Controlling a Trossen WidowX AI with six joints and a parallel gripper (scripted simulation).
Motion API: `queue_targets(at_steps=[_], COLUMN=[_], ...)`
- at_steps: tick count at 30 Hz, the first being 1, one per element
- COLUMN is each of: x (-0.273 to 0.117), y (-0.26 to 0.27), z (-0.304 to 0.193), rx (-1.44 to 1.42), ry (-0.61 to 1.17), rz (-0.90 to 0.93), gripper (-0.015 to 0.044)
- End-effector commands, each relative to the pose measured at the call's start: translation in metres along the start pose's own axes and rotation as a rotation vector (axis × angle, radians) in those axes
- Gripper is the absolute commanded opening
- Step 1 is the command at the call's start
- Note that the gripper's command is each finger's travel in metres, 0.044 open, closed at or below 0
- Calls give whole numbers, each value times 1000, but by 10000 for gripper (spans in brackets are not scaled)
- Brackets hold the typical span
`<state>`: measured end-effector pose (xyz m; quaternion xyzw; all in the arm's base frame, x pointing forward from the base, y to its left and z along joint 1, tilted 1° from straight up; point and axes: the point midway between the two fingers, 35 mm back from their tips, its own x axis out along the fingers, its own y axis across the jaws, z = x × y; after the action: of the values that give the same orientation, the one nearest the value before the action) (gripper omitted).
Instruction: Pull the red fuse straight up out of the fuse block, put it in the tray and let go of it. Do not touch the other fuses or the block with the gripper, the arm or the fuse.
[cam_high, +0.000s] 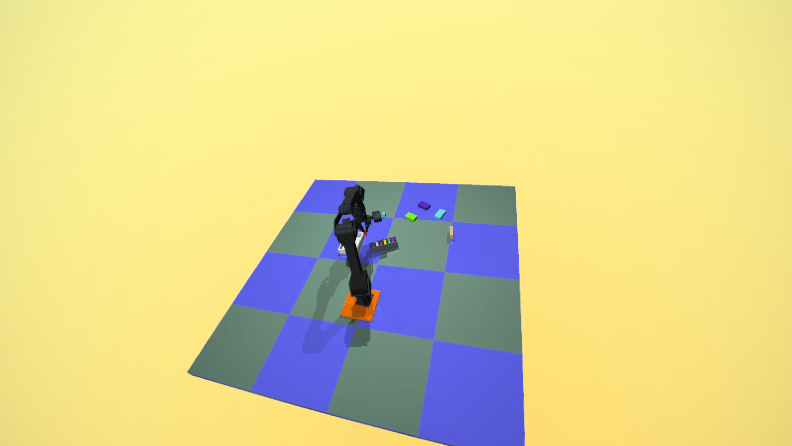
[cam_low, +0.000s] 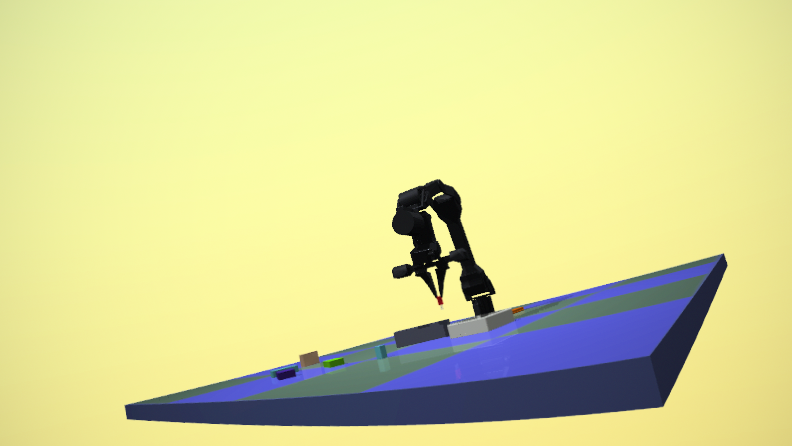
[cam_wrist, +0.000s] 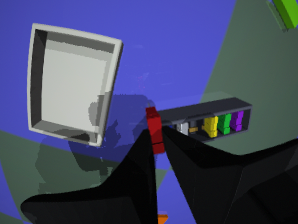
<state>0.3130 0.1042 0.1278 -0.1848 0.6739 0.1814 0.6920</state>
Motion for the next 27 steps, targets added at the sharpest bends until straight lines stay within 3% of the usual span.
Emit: queue_targets(at_steps=[1, 12, 27], x=[-1, 0, 15], y=[26, 87, 89], z=[13, 33, 34], rx=[0, 1, 1], ry=[-1, -3, -3], rz=[-1, 5, 5], gripper=[0, 0, 0])
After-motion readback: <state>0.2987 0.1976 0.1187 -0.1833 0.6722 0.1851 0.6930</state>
